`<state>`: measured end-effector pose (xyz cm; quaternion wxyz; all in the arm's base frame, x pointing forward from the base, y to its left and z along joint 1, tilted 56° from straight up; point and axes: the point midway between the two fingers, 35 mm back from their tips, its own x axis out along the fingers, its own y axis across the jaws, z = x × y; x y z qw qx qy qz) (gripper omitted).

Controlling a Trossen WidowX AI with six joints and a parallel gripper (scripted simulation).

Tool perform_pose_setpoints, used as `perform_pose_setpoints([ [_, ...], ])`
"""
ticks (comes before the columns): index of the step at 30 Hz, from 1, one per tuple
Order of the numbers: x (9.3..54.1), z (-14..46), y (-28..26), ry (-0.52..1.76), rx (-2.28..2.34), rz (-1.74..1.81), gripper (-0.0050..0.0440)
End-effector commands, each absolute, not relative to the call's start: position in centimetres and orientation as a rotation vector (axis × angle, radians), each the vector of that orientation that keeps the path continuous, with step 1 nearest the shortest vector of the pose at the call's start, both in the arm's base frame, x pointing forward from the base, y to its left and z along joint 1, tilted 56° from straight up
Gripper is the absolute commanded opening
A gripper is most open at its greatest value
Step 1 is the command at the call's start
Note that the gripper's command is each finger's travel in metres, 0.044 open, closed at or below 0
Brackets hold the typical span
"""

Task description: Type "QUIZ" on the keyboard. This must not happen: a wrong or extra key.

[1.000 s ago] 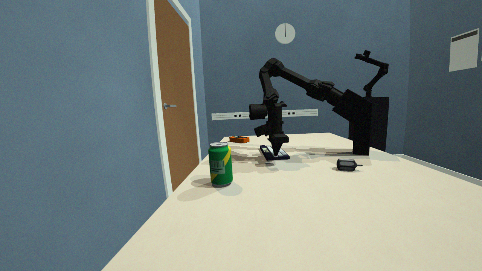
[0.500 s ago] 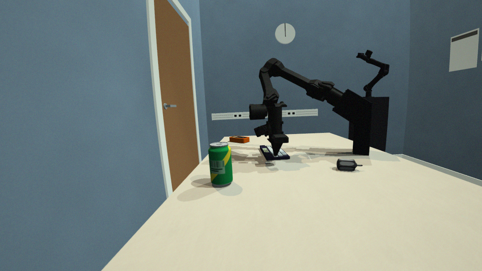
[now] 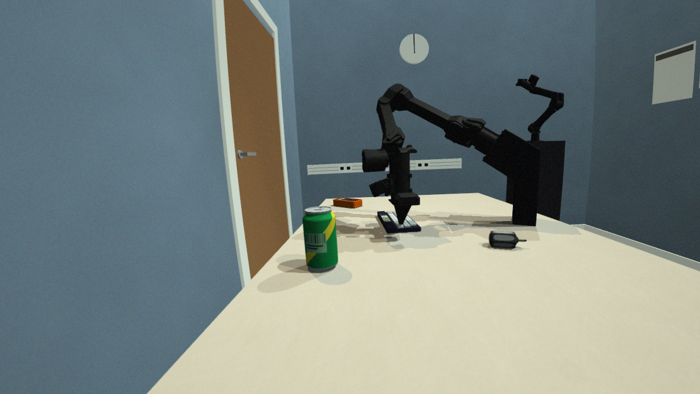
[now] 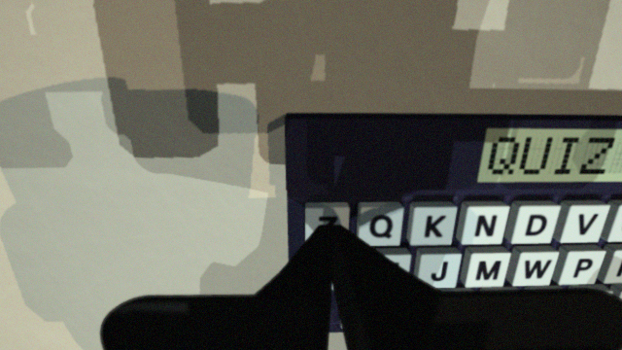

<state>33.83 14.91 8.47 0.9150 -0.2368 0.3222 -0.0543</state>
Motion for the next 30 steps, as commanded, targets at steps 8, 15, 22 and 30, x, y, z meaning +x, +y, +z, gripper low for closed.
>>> perform_pose_setpoints([
  [8,31.8,10.7,15.2,0.64,-0.465,-0.102,-0.005],
  [15,30.1,9.4,10.5,0.648,-0.473,-0.102,-0.005],
  [22,29.2,8.8,8.8,0.648,-0.475,-0.104,-0.005],
  [30,29.2,8.8,8.8,0.648,-0.475,-0.104,-0.005],
])
